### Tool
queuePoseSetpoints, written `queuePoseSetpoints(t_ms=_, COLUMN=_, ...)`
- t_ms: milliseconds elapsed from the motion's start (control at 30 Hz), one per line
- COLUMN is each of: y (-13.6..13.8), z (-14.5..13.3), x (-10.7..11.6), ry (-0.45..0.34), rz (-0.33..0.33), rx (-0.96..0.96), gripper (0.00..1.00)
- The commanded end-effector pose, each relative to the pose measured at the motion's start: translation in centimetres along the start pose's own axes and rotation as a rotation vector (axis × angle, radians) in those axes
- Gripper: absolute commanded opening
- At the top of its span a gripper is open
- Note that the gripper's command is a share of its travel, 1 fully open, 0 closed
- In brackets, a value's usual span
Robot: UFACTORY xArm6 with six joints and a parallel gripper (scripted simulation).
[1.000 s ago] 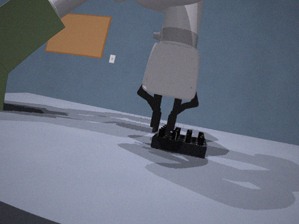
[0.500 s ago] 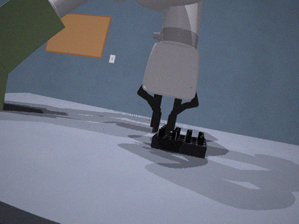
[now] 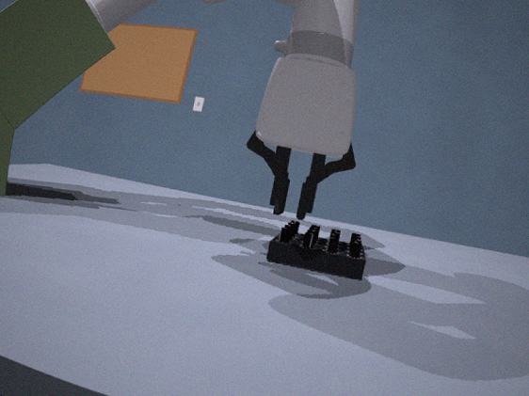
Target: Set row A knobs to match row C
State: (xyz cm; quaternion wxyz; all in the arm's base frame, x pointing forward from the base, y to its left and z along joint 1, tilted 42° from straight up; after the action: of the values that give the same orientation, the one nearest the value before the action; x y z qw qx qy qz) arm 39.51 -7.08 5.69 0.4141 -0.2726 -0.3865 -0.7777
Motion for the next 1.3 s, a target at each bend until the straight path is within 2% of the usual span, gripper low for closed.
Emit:
queuePoseSetpoints(t_ms=0, y=0.1, z=0.0, x=0.8, ry=0.000, rz=-0.001, rx=0.000, gripper=0.19)
queuePoseSetpoints(t_ms=200, y=0.1, z=0.0, x=1.5, ry=0.000, rz=-0.001, rx=0.000, gripper=0.19)
queuePoseSetpoints(t_ms=767, y=0.1, z=0.0, x=1.5, ry=0.000, rz=-0.001, rx=-0.017, gripper=0.19)
queuePoseSetpoints(t_ms=967, y=0.0, z=0.7, x=1.7, ry=0.000, rz=-0.001, rx=-0.198, gripper=0.19)
queuePoseSetpoints(t_ms=1033, y=0.0, z=0.7, x=1.7, ry=0.000, rz=-0.001, rx=-0.198, gripper=0.19)
queuePoseSetpoints(t_ms=1267, y=-0.1, z=1.7, x=2.1, ry=0.000, rz=-0.001, rx=-0.495, gripper=0.19)
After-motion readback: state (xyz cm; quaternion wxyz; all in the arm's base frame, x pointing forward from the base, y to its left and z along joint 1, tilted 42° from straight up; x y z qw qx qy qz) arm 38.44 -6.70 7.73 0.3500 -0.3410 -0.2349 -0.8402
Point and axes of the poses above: the point where the finger pads meet when closed, its own x axis back along the fingers, its own y axis across the jaws, z = x × y, the point moved 8 cm from there along x, back along the fingers, and after that the axes turned 9 degrees about -x, right-handed, at the moved point
